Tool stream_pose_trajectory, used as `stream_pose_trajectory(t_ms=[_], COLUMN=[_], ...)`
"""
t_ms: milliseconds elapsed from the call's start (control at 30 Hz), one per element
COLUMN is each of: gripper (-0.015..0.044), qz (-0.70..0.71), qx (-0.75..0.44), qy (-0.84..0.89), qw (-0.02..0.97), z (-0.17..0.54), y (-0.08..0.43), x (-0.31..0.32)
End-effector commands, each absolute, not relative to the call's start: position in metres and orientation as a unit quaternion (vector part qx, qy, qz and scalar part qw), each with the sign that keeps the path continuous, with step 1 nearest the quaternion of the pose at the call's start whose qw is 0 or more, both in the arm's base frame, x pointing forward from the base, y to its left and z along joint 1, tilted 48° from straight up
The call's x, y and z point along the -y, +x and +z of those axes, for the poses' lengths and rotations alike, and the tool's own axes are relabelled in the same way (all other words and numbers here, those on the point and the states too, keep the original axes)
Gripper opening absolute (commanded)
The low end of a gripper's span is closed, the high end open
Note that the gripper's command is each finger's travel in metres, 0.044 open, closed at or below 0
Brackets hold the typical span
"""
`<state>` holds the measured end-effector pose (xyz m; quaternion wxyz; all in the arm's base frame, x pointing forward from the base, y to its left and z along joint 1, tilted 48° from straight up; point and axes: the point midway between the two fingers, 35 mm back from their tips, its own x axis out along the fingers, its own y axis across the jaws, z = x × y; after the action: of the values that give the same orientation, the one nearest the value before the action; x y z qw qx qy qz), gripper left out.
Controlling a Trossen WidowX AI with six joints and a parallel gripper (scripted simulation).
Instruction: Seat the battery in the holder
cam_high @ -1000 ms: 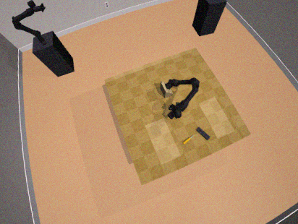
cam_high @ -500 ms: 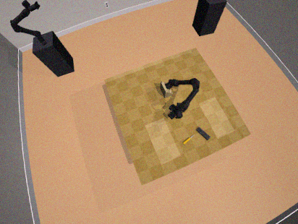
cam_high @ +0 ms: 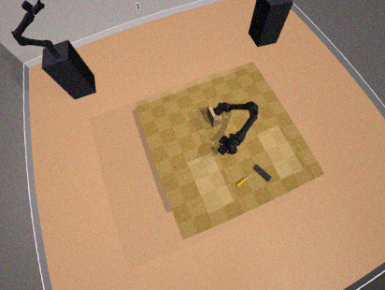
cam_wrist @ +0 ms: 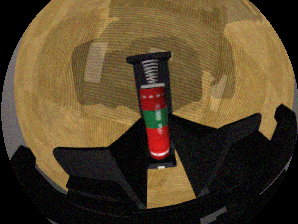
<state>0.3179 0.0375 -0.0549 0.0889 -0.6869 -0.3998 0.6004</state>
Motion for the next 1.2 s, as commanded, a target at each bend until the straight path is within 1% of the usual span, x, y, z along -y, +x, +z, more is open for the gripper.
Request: stream_pose_trajectory(t_ms=[0,367,500,1033,1167], gripper=[0.0064,0.0064,0.0166,0.0166,0.0271], qz=[0.6,0.599,0.599,0.6,0.601], qx=[0.398,0.397,0.397,0.397,0.395], qy=[-0.687,-0.689,-0.689,-0.688,-0.689], qw=[0.093,0.093,0.093,0.091,0.091], z=[-0.054,-0.054,-0.054,-0.045,-0.032], y=[0.32,0.319,0.319,0.32,0.322], x=[-0.039,-0.039,-0.039,-0.027,-0.011])
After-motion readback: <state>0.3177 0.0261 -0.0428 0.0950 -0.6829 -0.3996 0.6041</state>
